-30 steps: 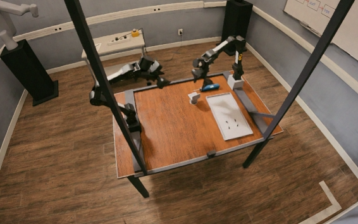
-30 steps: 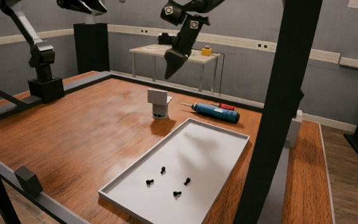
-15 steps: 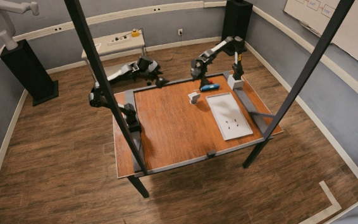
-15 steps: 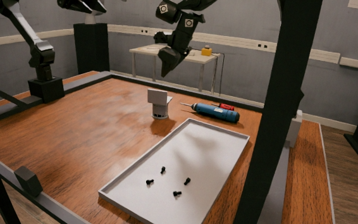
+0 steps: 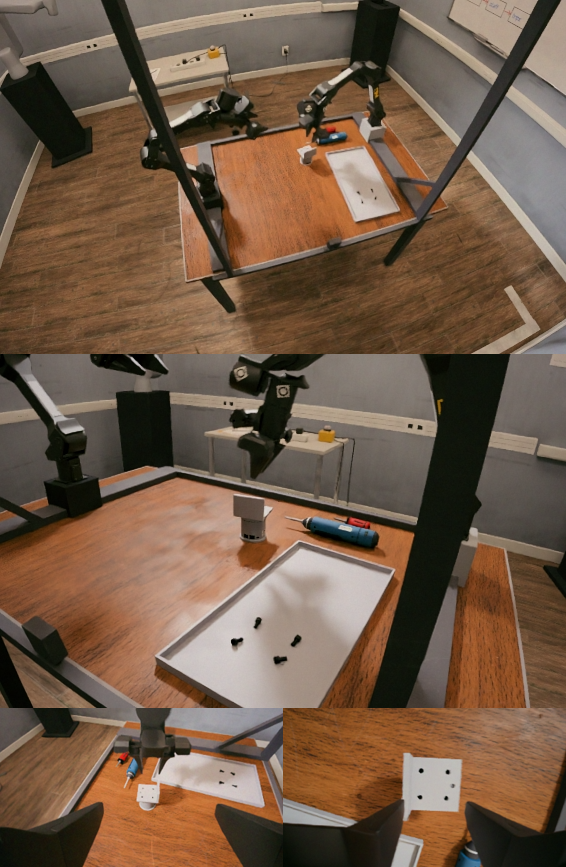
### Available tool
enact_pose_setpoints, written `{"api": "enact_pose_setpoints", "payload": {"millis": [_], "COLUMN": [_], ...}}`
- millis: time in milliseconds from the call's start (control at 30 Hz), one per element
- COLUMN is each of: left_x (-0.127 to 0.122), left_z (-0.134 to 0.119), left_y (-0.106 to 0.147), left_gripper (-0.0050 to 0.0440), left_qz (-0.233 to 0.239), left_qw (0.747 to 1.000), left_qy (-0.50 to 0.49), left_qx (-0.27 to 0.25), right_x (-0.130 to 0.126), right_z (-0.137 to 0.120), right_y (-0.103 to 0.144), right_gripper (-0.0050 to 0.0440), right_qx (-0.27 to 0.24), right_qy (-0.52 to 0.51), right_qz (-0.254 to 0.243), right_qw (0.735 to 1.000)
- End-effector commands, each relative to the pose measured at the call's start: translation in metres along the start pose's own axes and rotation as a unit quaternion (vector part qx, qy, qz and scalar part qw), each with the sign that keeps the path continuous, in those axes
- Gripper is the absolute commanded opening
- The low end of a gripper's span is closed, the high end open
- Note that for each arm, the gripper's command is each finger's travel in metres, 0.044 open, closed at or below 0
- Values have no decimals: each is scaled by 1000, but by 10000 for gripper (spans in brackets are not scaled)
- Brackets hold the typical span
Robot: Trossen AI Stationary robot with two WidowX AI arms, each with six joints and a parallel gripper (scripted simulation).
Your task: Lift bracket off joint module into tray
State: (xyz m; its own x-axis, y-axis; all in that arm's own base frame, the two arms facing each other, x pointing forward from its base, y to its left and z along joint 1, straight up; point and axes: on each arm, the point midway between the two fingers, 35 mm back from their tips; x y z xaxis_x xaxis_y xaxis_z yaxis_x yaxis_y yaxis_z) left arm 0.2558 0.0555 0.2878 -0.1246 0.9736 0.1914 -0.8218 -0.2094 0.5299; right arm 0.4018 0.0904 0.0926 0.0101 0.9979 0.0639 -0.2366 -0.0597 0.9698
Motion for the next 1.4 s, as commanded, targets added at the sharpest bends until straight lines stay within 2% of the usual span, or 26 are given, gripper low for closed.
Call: {"api": "enact_pose_setpoints", "payload": {"millis": [0, 33, 200, 367, 600, 1033, 1367], "left_x": [1, 1, 1, 1, 1, 1, 1], "left_z": [4, 4, 4, 4, 4, 4, 4], "left_y": [3, 3, 3, 3, 3, 3, 3], "left_gripper": [440, 440, 440, 440, 440, 440, 440], "left_qz": [1, 1, 1, 1, 1, 1, 1], "left_qw": [1000, 1000, 1000, 1000, 1000, 1000, 1000], "left_qy": [1, 1, 1, 1, 1, 1, 1], "left_qx": [-7, -7, -7, -7, -7, -7, -7], "right_x": [10, 12, 24, 30, 29, 24, 23], "right_z": [10, 10, 11, 11, 11, -3, -6], "right_y": [1, -1, -12, -17, -18, -59, -74], "right_gripper": [152, 130, 130, 130, 130, 130, 130], "right_qx": [25, 35, 78, 100, 103, 114, 114], "right_qy": [-3, -3, -4, -4, -6, -4, -4], "right_qz": [-8, -10, -22, -29, -30, -33, -33], "right_qw": [1000, 999, 997, 995, 994, 993, 993]}}
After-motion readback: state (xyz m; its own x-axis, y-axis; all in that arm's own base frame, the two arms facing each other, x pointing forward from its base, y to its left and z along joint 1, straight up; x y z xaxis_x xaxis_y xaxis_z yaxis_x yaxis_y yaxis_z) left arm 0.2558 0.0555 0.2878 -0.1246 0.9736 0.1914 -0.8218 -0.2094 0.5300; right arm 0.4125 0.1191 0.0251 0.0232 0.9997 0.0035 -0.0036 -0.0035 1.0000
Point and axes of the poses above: on each arm, the point midway between the two fingers, 35 mm back from their tips, its own y axis back along the fingers, its own x axis across the jaws, z = x × y, and after that the axes turned 13 degrees about -y, right-handed
